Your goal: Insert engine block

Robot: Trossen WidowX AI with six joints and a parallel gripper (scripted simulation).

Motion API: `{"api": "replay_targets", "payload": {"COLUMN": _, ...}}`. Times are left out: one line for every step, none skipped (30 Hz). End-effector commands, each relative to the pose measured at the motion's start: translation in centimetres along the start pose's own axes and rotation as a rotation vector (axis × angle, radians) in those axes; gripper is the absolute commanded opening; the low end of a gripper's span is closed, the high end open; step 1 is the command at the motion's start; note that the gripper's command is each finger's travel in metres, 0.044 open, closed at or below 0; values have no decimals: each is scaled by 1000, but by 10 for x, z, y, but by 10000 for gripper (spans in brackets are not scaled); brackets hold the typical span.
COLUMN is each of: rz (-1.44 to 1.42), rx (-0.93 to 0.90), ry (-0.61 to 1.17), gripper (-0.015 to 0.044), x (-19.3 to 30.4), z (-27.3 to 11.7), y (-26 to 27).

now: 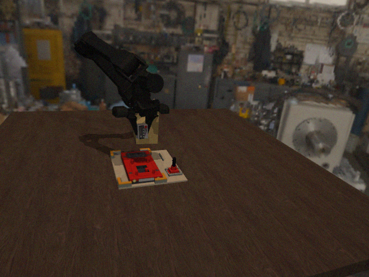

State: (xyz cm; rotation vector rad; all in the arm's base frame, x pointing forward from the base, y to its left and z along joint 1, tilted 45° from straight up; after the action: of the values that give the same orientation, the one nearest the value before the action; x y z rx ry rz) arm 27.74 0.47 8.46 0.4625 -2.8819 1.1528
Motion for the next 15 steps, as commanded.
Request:
{"api": "replay_targets", "payload": {"rz": -3, "rx": 8, "ry": -107, "gripper": 0, "x": 7, "z": 0, "y": 0}}
{"api": "replay_targets", "payload": {"rz": -3, "rx": 10, "ry": -140, "gripper": 0, "x": 9, "z": 0, "y": 0}}
{"api": "replay_targets", "payload": {"rz": -4, "rx": 12, "ry": -173, "gripper": 0, "x": 12, "z": 0, "y": 0}}
{"api": "replay_targets", "payload": {"rz": -4, "rx": 11, "ry": -203, "gripper": 0, "x": 13, "z": 1, "y": 0}}
{"api": "replay_targets", "payload": {"rz": -4, "rx": 10, "ry": -233, "gripper": 0, "x": 15, "z": 2, "y": 0}}
{"api": "replay_targets", "payload": {"rz": -4, "rx": 11, "ry": -263, "gripper": 0, "x": 17, "z": 3, "y": 0}}
{"api": "replay_targets", "payload": {"rz": -4, "rx": 13, "ry": -294, "gripper": 0, "x": 19, "z": 3, "y": 1}}
{"api": "replay_targets", "payload": {"rz": -5, "rx": 15, "ry": -324, "gripper": 0, "x": 21, "z": 4, "y": 1}}
{"api": "replay_targets", "payload": {"rz": -4, "rx": 13, "ry": -353, "gripper": 0, "x": 23, "z": 5, "y": 1}}
{"api": "replay_targets", "payload": {"rz": -4, "rx": 11, "ry": -381, "gripper": 0, "x": 24, "z": 6, "y": 1}}
{"api": "replay_targets", "payload": {"rz": -4, "rx": 11, "ry": -410, "gripper": 0, "x": 26, "z": 7, "y": 1}}
{"api": "replay_targets", "payload": {"rz": -4, "rx": 12, "ry": -439, "gripper": 0, "x": 28, "z": 8, "y": 1}}
{"api": "replay_targets", "payload": {"rz": -4, "rx": 15, "ry": -469, "gripper": 0, "x": 29, "z": 9, "y": 1}}
{"api": "replay_targets", "payload": {"rz": -4, "rx": 19, "ry": -499, "gripper": 0, "x": 31, "z": 9, "y": 1}}
{"api": "replay_targets", "payload": {"rz": -5, "rx": 24, "ry": -529, "gripper": 0, "x": 33, "z": 10, "y": 2}}
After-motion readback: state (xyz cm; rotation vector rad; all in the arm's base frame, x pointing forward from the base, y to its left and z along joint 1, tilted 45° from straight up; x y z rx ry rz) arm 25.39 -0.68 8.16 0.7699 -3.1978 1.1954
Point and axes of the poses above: the point midway between the two fingers, 35 mm back from their tips, its own z axis out along the fingers, its own y axis across the jaws, x = y × z, the point moved 3 cm from there along -z, back along the fingers, and after that the axes turned 4 degrees about -z, right-handed, at the moved point
